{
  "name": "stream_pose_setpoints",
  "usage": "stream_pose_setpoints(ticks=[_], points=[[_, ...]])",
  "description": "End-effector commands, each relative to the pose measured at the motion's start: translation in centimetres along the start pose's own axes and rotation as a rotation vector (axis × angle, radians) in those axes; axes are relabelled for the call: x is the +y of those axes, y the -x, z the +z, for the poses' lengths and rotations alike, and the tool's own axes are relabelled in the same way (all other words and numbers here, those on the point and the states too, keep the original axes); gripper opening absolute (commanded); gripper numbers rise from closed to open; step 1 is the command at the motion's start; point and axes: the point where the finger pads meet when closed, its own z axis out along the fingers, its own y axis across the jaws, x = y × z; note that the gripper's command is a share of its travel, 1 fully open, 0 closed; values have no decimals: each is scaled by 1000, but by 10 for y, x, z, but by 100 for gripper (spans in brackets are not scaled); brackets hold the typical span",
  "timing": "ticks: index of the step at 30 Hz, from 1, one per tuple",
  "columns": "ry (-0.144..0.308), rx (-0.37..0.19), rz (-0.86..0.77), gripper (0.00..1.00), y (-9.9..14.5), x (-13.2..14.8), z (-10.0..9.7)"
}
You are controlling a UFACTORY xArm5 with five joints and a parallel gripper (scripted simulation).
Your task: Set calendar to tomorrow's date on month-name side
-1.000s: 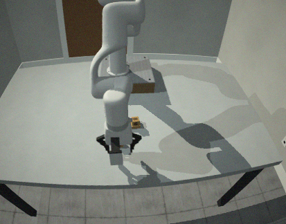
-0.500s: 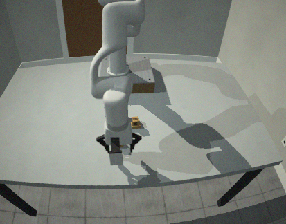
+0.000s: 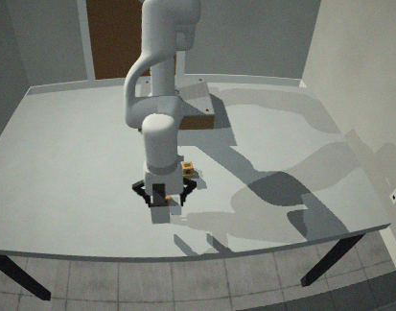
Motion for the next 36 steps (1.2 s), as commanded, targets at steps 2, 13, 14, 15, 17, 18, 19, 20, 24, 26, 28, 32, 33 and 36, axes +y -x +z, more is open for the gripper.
stream_pose_setpoints(ticks=[2,13,14,15,17,18,19,20,24,26,28,32,33,36], points=[[0,5,0,100,-1,0,-24],[0,5,0,100,-1,-1,-34],[0,5,0,100,-1,-1,-34],[0,5,0,100,-1,-1,-34],[0,5,0,100,-1,-1,-34],[0,5,0,100,-1,-1,-34],[0,5,0,100,-1,-1,-34],[0,5,0,100,-1,-1,-34],[0,5,20,100,-1,-1,-34],[0,5,60,100,1,-1,-34],[0,5,130,100,3,-1,-34],[-1,5,228,100,6,0,-34],[-1,5,282,100,8,0,-34],[-1,5,354,100,11,0,-35]])
